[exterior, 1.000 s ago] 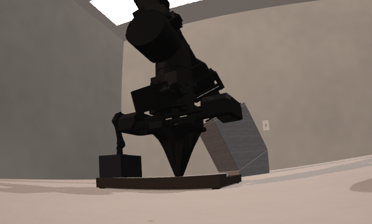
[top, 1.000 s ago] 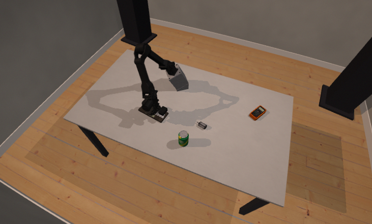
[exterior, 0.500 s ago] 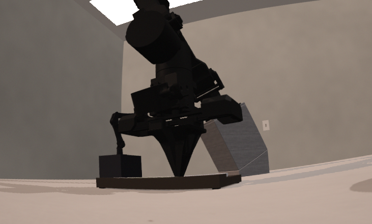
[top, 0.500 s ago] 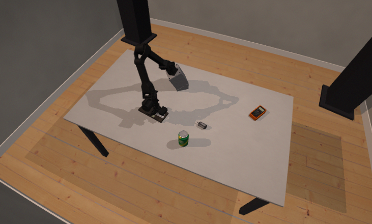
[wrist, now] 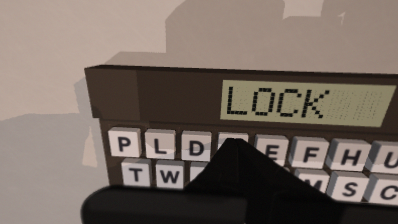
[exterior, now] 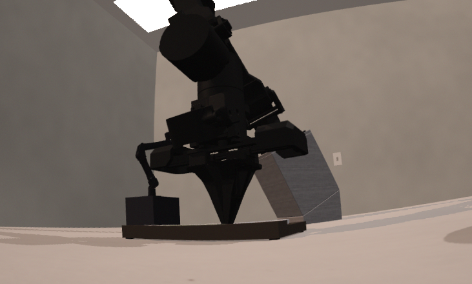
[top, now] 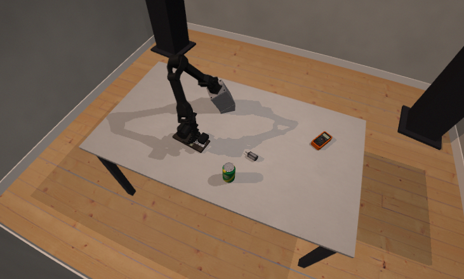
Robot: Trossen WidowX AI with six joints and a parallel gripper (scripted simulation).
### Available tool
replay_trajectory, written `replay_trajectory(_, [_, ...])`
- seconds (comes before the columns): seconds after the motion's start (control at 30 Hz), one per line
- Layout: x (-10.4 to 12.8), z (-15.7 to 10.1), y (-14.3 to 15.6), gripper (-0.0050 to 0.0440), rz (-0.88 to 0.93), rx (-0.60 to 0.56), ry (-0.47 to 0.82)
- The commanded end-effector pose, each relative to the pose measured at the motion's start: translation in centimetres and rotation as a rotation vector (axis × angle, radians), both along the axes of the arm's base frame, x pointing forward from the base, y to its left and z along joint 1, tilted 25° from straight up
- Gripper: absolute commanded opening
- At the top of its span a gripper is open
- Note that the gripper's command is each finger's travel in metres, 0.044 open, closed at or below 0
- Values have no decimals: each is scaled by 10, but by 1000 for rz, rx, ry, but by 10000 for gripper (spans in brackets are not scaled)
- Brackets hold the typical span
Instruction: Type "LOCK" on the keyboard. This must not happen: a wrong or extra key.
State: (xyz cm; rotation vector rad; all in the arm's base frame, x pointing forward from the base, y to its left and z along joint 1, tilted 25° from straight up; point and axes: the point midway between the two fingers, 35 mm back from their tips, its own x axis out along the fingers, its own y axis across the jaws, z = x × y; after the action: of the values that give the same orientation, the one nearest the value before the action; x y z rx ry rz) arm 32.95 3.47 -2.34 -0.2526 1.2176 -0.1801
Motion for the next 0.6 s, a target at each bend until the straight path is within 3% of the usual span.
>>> replay_trajectory(0.0, [1,-1,0,-50,2,4,1])
replay_trajectory(0.33, [3,4,1,-50,1,6,-14])
replay_trajectory(0.57, [-2,33,10,-50,-1,9,-34])
